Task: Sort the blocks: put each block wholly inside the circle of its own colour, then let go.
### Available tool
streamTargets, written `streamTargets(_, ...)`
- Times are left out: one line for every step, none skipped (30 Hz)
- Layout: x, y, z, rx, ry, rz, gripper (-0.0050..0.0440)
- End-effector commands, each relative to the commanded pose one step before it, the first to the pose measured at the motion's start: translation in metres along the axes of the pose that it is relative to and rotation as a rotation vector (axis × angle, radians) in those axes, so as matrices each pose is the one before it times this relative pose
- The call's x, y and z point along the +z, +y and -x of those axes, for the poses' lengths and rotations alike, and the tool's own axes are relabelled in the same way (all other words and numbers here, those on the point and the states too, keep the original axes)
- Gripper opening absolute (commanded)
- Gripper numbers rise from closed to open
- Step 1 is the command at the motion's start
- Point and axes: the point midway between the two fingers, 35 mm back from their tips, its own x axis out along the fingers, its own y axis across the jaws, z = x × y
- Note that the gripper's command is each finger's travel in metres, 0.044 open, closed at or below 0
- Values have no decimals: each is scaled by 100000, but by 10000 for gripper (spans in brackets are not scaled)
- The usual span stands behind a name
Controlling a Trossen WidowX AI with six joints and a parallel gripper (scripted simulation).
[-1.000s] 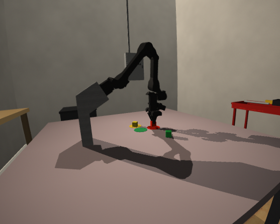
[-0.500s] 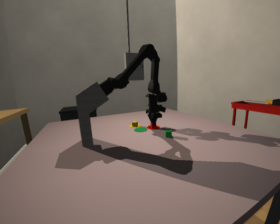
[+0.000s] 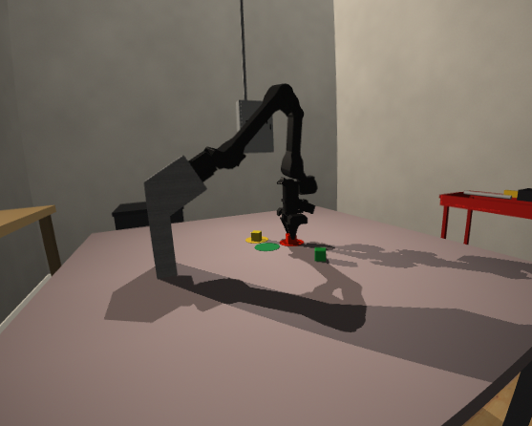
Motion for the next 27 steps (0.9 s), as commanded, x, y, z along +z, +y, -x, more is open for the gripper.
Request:
streamTargets(621, 127, 556, 736, -2109, -390, 195)
streamTargets(0, 0, 0, 0, 0, 0, 195)
streamTargets(0, 0, 0, 0, 0, 0, 195)
streamTargets(0, 0, 0, 0, 0, 0, 195)
streamTargets(0, 0, 0, 0, 0, 0, 195)
streamTargets(0, 0, 0, 0, 0, 0, 195)
streamTargets(0, 0, 0, 0, 0, 0, 195)
streamTargets(0, 0, 0, 0, 0, 0, 195)
streamTargets(0, 0, 0, 0, 0, 0, 195)
streamTargets(0, 0, 0, 0, 0, 0, 195)
streamTargets(257, 115, 401, 330, -878, -196, 195)
streamTargets(60, 44, 340, -148, -45, -277, 195)
streamTargets(222, 121, 588, 112, -275, -85, 195)
streamTargets(312, 157, 836, 172, -422, -132, 195)
streamTargets(145, 109, 1040, 65, -52, -60, 195)
streamTargets(86, 74, 1243, 46, 30, -47, 195)
streamTargets(41, 26, 1279, 47, 25, -44, 195)
streamTargets(113, 17, 1278, 244, -527, -198, 195)
streamTargets(205, 27, 1099, 451, -1093, -373, 195)
streamTargets(-121, -87, 686, -111, 394, 87, 195)
streamTargets(-146, -106, 666, -133, 437, 110, 195)
streamTargets(0, 0, 0, 0, 0, 0, 195)
streamTargets(0, 0, 0, 0, 0, 0, 195)
streamTargets(-244, -150, 618, -290, 832, 249, 195)
streamTargets(-159, -110, 528, -55, 200, 54, 195)
streamTargets(-233, -105, 261, -151, 420, 135, 195)
streamTargets(8, -14, 121, 26, -56, -20, 195)
